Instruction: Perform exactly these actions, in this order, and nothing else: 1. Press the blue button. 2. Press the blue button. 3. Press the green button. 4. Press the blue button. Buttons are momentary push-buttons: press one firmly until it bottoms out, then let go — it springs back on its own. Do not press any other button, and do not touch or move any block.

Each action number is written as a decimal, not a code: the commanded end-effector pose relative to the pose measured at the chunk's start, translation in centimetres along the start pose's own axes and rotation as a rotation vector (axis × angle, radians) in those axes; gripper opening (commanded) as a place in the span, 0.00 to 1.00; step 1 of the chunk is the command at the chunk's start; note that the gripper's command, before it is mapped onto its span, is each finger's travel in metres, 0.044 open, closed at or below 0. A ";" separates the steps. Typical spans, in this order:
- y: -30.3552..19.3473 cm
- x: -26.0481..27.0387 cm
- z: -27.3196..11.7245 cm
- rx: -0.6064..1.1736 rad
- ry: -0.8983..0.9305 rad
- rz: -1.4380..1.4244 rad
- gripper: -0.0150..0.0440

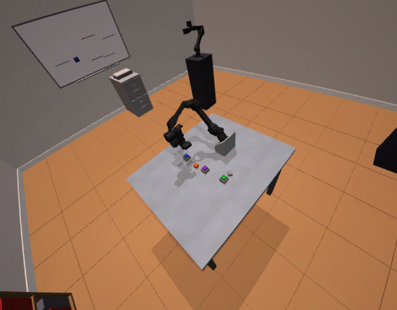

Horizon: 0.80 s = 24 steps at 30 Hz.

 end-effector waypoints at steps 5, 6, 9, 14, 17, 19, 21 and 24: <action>-0.6 -0.8 1.2 0.008 -0.013 -0.023 0.29; -0.6 -0.8 2.5 0.008 -0.013 -0.023 0.29; -0.7 -1.0 6.0 0.007 -0.017 -0.023 0.29; -0.8 -1.0 6.3 0.007 -0.018 -0.023 0.29; -0.8 -1.0 6.5 0.007 -0.018 -0.023 0.29; -0.8 -1.0 6.8 0.007 -0.018 -0.023 0.29; -0.7 -1.0 7.2 0.007 -0.018 -0.023 0.29; -0.7 -1.0 7.6 0.007 -0.018 -0.023 0.29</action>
Point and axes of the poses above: the point midway between the two fingers, 35 mm back from their tips, its own z axis out along the fingers, its own x axis across the jaws, y = z × x, the point moved 4 cm from there along -z, back along the fingers, and after that the axes turned 8 degrees about z, right-handed, at the moved point
